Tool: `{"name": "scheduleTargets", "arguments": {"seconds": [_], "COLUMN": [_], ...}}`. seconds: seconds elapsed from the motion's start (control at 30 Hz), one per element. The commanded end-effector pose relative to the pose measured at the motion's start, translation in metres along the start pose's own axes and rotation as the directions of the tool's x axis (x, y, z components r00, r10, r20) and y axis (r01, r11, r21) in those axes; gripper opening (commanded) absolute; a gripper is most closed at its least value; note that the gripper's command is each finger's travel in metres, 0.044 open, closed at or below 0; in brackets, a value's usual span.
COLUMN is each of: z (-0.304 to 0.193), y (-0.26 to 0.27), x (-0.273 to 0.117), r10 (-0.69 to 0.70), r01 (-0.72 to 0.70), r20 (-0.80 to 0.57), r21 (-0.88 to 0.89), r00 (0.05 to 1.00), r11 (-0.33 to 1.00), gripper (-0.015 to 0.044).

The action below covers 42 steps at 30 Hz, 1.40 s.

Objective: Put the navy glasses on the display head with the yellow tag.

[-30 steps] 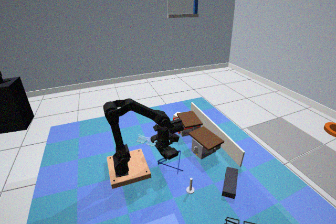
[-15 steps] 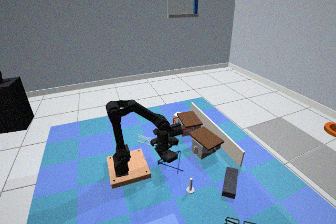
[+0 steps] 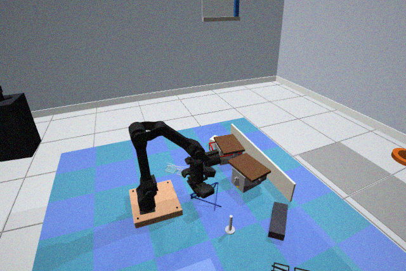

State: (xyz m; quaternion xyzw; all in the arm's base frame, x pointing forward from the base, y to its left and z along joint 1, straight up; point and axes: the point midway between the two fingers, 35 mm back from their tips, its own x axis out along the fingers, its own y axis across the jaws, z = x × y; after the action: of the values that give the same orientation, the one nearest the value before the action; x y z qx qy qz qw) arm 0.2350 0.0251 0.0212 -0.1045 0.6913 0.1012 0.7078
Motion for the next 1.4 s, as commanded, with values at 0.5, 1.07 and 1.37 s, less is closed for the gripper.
{"name": "scheduleTargets", "arguments": {"seconds": [0.5,1.07,1.37], "z": [0.0,0.007,0.006], "y": [0.0,-0.002,-0.003], "x": [0.0,-0.066,-0.103], "r10": [0.0,0.003,0.005], "r01": [0.0,-0.003,-0.005], "r20": [0.0,0.0,0.0], "r21": [-0.001,-0.001,-0.002], "r00": [1.0,1.0,1.0], "r11": [1.0,1.0,1.0], "gripper": [0.0,0.0,0.0]}}
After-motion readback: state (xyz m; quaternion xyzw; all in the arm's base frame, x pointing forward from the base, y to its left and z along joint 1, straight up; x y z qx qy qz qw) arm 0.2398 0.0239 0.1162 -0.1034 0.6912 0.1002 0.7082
